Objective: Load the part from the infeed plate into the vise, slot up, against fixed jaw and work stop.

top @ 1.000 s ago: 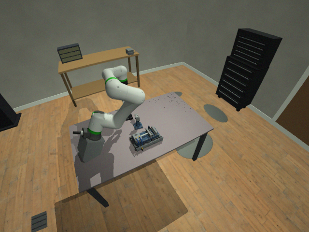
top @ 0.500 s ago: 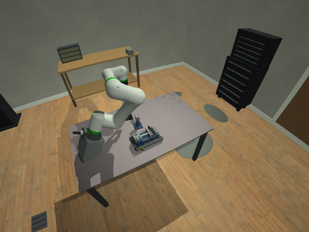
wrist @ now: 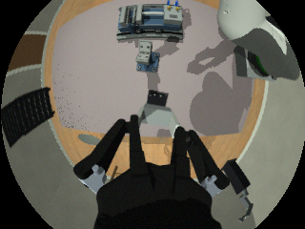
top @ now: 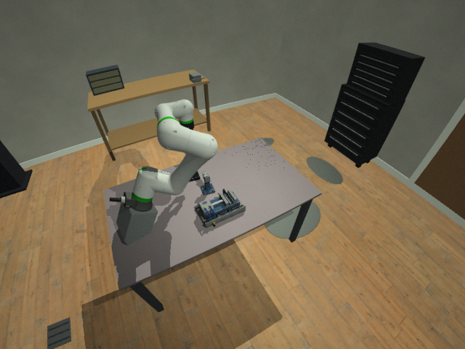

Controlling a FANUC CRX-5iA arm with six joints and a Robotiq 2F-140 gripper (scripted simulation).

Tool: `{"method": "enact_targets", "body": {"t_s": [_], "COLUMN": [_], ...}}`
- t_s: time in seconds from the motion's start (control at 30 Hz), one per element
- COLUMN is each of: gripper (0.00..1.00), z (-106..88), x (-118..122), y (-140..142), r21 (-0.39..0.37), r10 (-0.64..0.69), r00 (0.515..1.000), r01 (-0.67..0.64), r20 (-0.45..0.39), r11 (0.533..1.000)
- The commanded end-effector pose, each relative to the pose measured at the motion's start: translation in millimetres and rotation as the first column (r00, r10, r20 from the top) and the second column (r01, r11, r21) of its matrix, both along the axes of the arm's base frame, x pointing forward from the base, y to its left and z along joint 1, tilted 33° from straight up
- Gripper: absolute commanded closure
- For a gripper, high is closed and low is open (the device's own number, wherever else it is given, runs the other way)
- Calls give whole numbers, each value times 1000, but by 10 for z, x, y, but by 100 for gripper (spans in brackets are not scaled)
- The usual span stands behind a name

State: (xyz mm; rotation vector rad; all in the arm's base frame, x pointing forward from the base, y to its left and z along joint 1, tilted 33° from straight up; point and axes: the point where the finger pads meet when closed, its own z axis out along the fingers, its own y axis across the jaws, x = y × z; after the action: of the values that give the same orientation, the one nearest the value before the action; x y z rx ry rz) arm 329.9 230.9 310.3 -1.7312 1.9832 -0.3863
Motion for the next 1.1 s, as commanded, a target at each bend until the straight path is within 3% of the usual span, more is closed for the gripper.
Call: {"method": "enact_targets", "body": {"t_s": [0.0,1.07], "gripper": [100,100], "z": [3,27], "x": [28,316], "y": [-59,-989], "r21": [-1,-5], "r10": [1,7], "r00": [1000,1000], "r01": [-1,-7], "r20": [-2,-15], "r11": [1000,1000]}}
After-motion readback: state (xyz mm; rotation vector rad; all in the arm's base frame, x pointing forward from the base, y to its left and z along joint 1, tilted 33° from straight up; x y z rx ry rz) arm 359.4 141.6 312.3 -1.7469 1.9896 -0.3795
